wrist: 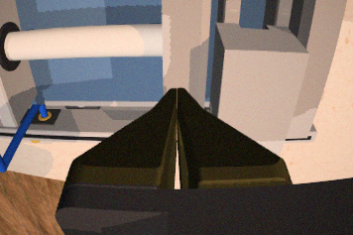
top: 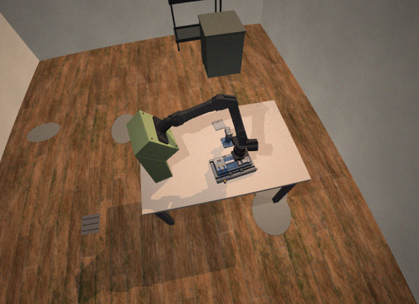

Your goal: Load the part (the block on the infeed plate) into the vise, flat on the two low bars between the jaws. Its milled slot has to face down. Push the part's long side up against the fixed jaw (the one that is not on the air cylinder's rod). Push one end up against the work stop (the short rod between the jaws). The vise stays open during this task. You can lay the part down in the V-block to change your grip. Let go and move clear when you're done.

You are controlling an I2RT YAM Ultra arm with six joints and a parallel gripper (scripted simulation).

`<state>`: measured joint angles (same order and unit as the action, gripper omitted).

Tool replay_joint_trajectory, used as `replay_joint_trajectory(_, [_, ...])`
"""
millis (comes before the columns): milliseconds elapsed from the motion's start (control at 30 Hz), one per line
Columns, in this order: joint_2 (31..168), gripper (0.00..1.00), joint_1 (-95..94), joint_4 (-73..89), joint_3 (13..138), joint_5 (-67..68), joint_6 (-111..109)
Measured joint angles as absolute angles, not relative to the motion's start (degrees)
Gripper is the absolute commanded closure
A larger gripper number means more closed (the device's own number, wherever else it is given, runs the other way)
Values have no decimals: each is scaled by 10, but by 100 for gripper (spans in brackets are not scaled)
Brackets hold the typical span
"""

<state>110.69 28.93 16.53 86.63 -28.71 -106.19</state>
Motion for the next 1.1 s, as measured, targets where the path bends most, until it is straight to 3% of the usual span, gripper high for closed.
replay_joint_trajectory(1100, [1018,100,332,225,832,-317,-1092])
